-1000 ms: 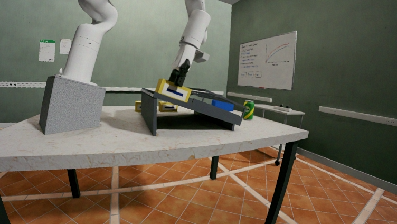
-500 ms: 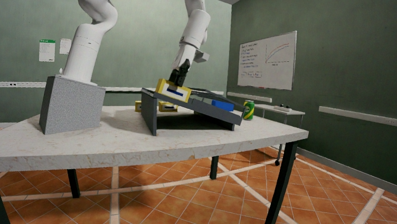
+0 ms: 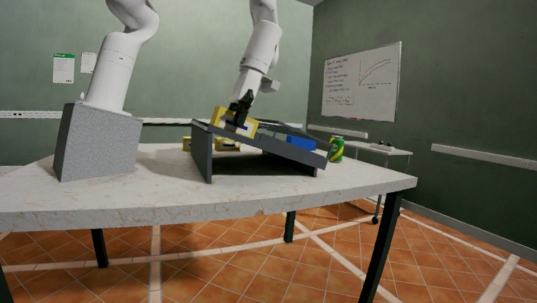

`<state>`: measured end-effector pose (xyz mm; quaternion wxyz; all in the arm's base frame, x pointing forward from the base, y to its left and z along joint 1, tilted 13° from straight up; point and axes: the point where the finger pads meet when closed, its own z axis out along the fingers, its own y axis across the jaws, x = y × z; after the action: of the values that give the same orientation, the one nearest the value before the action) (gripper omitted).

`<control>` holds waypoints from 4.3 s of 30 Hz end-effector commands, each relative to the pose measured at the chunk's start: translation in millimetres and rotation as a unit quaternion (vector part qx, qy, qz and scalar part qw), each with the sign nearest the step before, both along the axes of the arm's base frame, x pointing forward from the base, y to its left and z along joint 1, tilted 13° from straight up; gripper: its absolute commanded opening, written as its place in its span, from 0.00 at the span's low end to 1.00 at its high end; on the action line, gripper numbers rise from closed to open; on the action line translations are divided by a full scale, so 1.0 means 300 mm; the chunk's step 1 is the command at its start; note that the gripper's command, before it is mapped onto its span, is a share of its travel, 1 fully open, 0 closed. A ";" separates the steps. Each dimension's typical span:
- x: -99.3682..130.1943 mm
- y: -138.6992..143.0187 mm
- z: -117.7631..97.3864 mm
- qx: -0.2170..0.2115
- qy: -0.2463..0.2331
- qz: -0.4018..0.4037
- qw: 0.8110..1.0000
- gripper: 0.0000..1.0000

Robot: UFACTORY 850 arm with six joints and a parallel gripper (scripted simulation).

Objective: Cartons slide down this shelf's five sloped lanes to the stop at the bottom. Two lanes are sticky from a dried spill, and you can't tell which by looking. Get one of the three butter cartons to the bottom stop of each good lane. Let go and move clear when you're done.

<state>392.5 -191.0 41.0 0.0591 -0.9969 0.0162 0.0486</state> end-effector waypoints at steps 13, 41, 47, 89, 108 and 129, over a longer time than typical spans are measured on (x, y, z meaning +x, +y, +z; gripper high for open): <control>0.002 -0.001 0.001 0.000 -0.001 0.000 1.000 0.00; 0.012 -0.012 0.094 0.000 0.000 -0.001 1.000 0.00; 0.012 -0.012 0.094 0.000 0.000 -0.001 1.000 0.00; 0.010 0.237 0.426 -0.006 -0.148 -0.017 0.989 0.00; 0.032 0.244 0.331 -0.006 -0.148 -0.017 0.989 0.00; 0.037 0.248 0.299 -0.006 -0.098 -0.012 0.995 0.00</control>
<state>401.8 -116.9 131.7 0.0606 -0.9950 0.0219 -0.0764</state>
